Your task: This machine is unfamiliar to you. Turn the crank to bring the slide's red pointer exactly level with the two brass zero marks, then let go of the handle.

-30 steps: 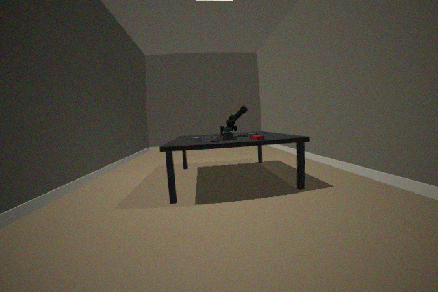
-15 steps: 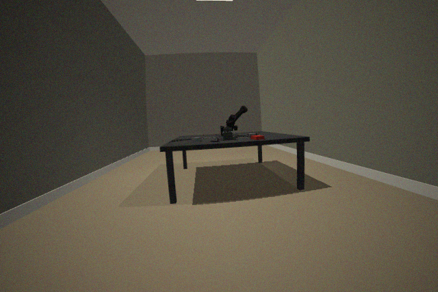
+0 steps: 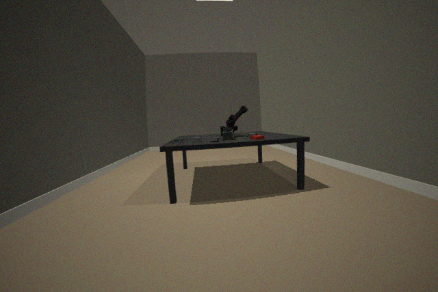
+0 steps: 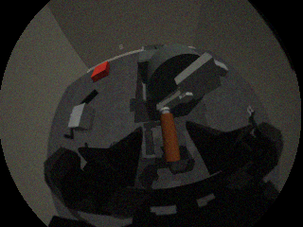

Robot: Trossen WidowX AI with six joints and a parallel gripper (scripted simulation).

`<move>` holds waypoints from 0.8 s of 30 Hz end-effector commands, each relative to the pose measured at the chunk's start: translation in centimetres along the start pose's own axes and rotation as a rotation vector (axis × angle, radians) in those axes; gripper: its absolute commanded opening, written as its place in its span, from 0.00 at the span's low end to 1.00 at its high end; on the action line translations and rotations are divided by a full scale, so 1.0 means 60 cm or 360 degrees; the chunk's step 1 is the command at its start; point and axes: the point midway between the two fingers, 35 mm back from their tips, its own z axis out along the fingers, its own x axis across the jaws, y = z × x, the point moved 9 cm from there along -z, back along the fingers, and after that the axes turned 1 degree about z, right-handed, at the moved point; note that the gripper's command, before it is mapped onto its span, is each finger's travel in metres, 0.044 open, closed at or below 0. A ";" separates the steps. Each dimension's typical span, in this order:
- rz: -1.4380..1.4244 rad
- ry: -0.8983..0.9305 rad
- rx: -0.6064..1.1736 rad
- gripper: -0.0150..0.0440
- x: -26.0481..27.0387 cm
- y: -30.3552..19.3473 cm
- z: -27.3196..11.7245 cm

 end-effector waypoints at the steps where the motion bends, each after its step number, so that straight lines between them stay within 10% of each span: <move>1: -0.0001 -0.0001 -0.0001 1.00 0.000 0.000 0.000; 24: -0.0007 -0.0019 0.0005 1.00 -0.003 0.117 -0.099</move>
